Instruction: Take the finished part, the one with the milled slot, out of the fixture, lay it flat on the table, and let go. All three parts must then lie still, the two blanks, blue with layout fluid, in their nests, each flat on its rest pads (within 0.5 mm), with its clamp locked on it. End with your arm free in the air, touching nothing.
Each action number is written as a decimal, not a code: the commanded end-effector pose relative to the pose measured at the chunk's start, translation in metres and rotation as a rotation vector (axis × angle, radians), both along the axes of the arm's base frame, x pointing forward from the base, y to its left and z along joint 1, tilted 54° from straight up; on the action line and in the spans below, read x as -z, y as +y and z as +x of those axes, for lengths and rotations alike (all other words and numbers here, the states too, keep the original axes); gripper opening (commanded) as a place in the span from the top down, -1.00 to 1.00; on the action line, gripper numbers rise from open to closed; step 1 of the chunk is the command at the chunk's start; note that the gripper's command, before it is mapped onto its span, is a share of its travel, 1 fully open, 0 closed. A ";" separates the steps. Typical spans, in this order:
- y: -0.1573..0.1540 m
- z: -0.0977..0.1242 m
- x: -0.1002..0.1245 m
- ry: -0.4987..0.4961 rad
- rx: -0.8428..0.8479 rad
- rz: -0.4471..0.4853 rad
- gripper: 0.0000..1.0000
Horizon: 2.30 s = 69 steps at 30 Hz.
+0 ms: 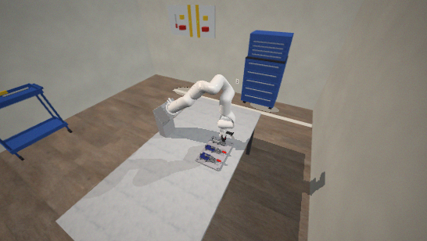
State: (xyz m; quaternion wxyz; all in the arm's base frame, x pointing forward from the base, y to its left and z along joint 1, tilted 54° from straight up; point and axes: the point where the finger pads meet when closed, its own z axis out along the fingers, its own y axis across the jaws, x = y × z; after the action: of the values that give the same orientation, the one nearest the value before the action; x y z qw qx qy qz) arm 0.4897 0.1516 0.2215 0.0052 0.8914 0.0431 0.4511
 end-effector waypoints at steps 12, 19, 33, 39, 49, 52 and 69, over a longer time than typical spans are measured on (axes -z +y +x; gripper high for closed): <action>0.000 0.000 -0.001 -0.002 -0.001 0.001 0.05; 0.000 0.000 -0.001 -0.002 -0.001 0.001 0.05; 0.000 0.000 -0.001 -0.001 -0.001 0.001 0.05; 0.000 -0.001 -0.002 -0.001 -0.001 0.001 0.05; 0.000 -0.019 -0.015 -0.001 -0.001 0.001 0.05; -0.001 -0.027 -0.021 -0.001 -0.001 0.001 0.05; -0.001 -0.040 -0.030 -0.001 -0.001 0.001 0.05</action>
State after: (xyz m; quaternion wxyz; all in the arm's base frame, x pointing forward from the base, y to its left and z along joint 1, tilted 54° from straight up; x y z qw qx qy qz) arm 0.4494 0.1501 0.2509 0.0051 0.8915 0.0431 0.4510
